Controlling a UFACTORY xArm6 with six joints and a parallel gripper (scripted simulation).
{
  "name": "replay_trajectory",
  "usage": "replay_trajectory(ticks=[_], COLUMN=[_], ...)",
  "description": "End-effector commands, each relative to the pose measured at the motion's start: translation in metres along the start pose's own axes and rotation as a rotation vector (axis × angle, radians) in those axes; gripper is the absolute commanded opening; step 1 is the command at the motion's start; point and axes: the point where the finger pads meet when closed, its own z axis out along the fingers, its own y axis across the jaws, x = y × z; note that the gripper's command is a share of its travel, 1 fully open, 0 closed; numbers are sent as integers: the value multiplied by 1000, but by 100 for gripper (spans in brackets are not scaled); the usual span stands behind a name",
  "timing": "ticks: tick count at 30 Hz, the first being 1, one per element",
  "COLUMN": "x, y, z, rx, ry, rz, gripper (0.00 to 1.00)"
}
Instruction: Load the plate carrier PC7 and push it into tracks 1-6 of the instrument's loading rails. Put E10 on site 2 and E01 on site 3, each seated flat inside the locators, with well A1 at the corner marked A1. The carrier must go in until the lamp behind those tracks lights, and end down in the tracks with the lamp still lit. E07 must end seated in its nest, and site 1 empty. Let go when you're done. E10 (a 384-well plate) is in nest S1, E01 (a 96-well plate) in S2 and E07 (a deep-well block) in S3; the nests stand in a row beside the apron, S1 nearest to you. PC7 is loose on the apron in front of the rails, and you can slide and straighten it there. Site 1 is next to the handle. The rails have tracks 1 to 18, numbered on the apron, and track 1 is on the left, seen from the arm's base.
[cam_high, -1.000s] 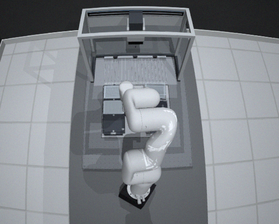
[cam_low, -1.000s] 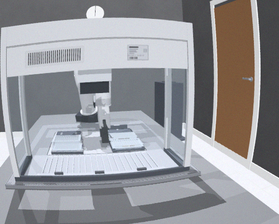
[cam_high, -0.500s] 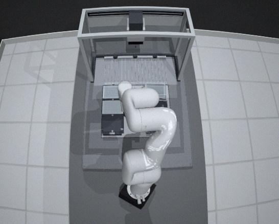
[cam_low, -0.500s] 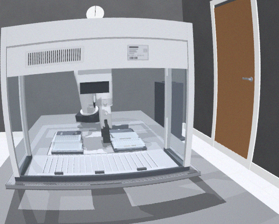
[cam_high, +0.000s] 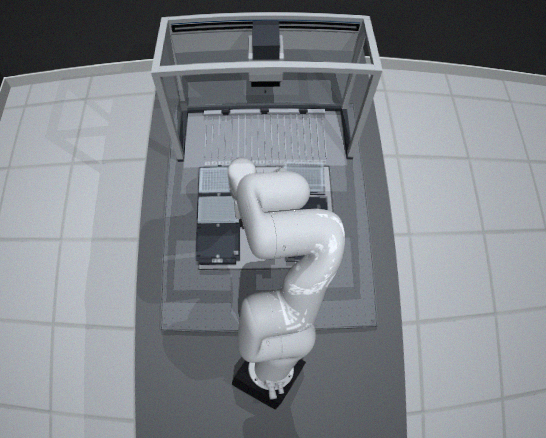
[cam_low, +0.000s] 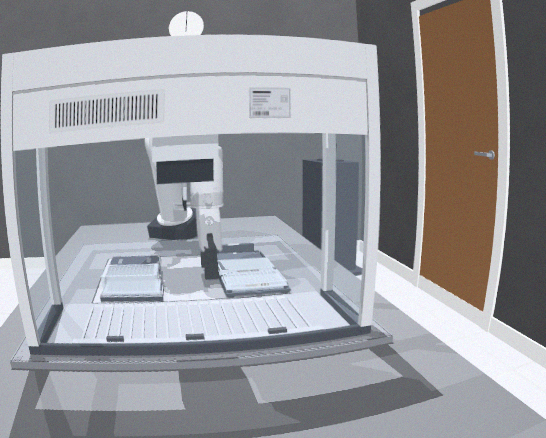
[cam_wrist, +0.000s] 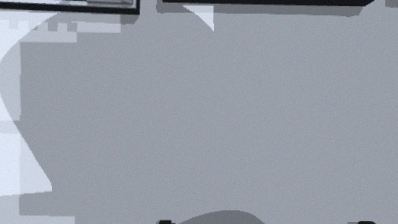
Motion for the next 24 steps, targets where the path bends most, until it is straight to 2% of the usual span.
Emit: replay_trajectory(ticks=[1, 24], x=[-4, -8], y=[-1, -1], z=[-1, -1], rx=[3, 3], ry=[-1, -1], rz=[0, 0], gripper=[100, 100])
